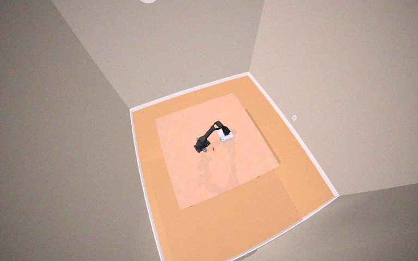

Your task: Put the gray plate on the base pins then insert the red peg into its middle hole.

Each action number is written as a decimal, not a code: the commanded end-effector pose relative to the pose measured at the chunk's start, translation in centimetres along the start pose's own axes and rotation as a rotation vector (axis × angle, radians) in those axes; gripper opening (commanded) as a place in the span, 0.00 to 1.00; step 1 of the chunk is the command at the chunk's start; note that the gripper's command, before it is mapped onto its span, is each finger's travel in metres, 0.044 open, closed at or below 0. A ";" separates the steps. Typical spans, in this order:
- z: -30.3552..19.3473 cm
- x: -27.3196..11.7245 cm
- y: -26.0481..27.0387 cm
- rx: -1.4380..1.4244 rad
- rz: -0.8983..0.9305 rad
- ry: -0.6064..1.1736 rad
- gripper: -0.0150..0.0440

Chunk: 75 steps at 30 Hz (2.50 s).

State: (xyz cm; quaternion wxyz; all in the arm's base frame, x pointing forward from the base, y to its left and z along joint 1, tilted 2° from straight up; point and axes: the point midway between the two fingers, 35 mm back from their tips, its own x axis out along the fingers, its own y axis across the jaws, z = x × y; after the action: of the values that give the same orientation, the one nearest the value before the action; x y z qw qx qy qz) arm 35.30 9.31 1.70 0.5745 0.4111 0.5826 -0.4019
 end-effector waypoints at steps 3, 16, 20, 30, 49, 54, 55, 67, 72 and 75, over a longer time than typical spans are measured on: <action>-0.1 -1.9 0.1 0.005 0.004 -0.001 0.25; -0.4 -5.9 -0.2 0.005 0.002 -0.002 0.25; -0.5 -7.2 -0.4 0.005 0.000 -0.003 0.25; 0.7 -7.2 -0.6 0.042 0.000 -0.005 0.25; 6.2 -4.3 -1.4 0.199 0.000 -0.010 0.25; 7.6 -3.5 -1.8 0.240 0.000 -0.011 0.25; 7.8 -3.3 -1.9 0.248 0.000 -0.012 0.25; 11.1 -1.5 -3.2 0.347 0.000 -0.015 0.25; 12.4 -0.7 -3.8 0.388 -0.001 -0.016 0.25; 13.1 -0.3 -4.2 0.413 -0.001 -0.017 0.25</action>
State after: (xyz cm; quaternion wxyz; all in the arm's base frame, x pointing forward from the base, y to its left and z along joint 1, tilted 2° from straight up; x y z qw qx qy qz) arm 36.09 -3.55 2.42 0.4914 0.5118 0.4906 -0.5059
